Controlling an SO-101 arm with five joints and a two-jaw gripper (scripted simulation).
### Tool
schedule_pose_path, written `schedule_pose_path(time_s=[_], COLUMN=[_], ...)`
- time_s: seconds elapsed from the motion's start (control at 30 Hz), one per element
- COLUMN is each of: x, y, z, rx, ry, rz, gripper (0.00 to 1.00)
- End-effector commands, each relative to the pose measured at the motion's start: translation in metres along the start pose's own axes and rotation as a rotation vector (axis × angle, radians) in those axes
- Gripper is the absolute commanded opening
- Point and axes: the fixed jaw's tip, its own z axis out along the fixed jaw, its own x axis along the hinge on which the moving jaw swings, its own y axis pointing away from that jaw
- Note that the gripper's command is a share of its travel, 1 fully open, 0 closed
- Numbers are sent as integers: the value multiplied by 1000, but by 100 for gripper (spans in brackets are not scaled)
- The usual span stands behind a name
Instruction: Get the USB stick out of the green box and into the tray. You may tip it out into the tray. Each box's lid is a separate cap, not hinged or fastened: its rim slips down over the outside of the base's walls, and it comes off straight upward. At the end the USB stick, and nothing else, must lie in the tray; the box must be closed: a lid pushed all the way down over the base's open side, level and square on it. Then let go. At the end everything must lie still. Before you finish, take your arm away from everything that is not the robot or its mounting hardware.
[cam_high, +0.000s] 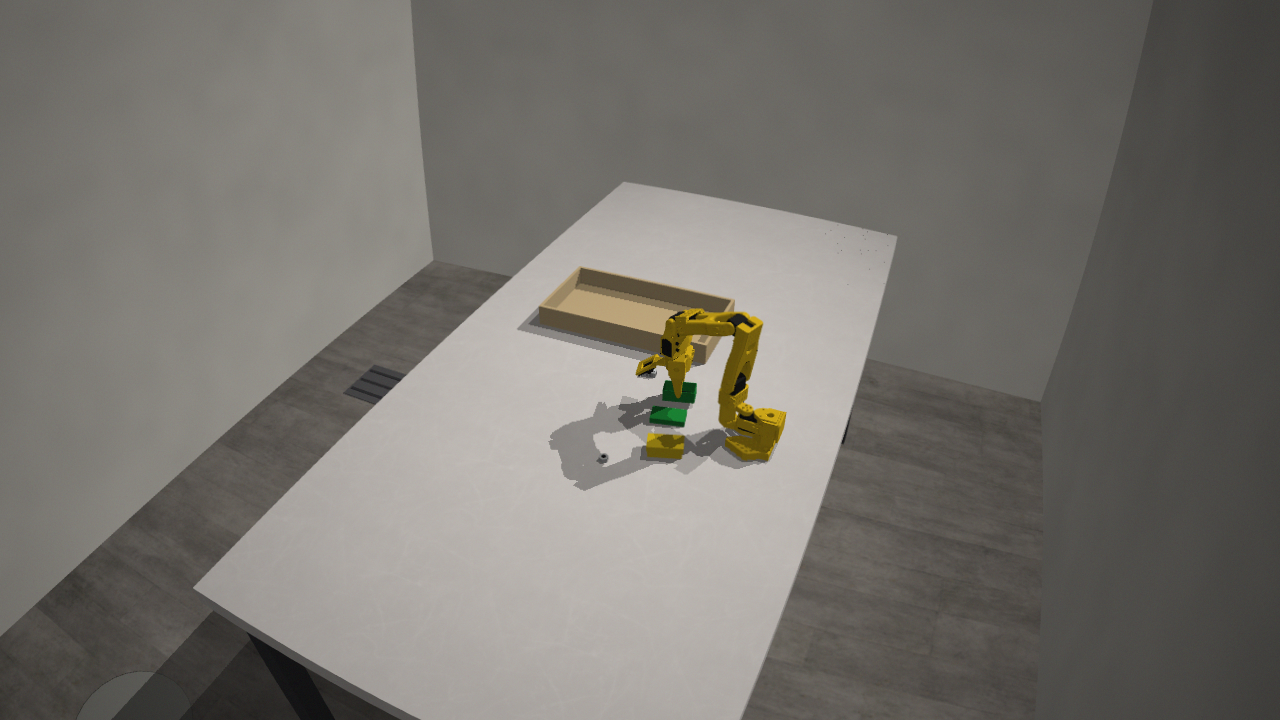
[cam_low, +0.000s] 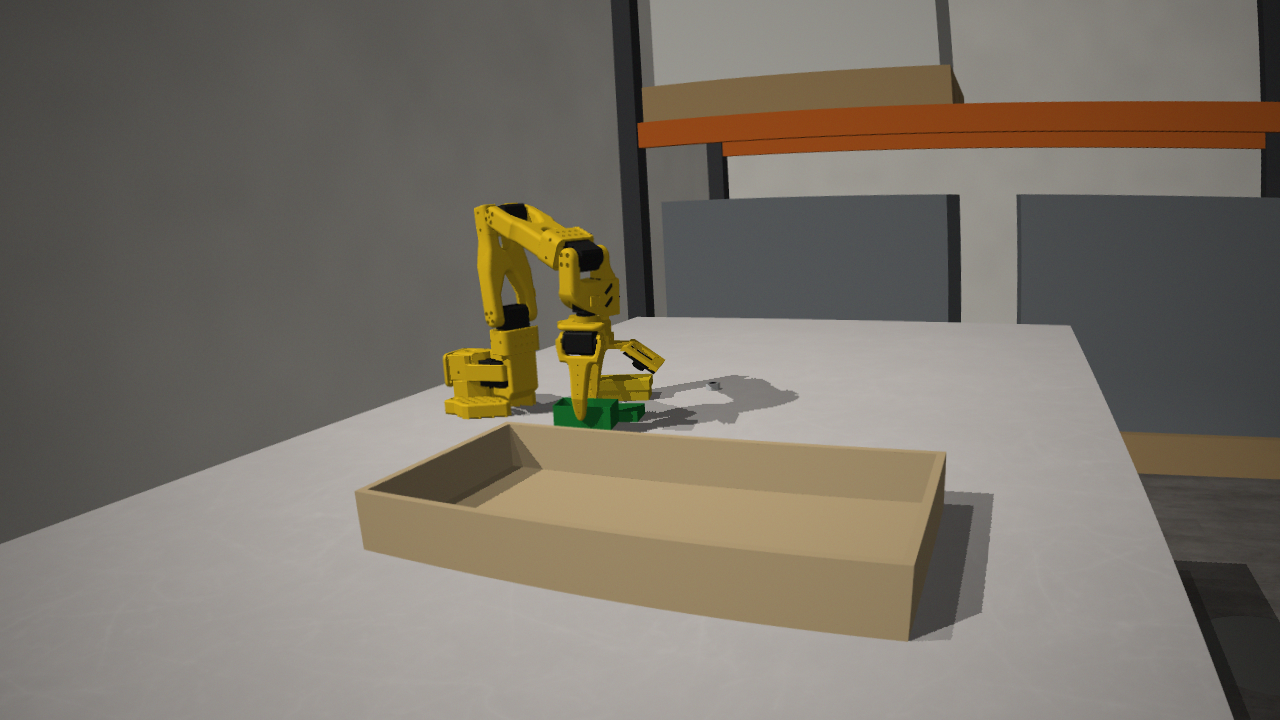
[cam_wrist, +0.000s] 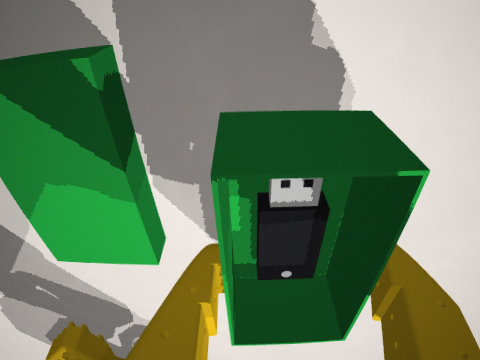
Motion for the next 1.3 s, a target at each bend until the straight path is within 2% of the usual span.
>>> schedule_pose_path(time_s=[0.0,0.27,0.57,1.27], x=[-5,-4,-2,-2], y=[-5,-4,-3,-3], z=[-16,-31,-40,-42], rx=[27,27,27,27], ry=[-44,-44,-44,-45], rz=[2,2,2,2], gripper=[20,20,20,20])
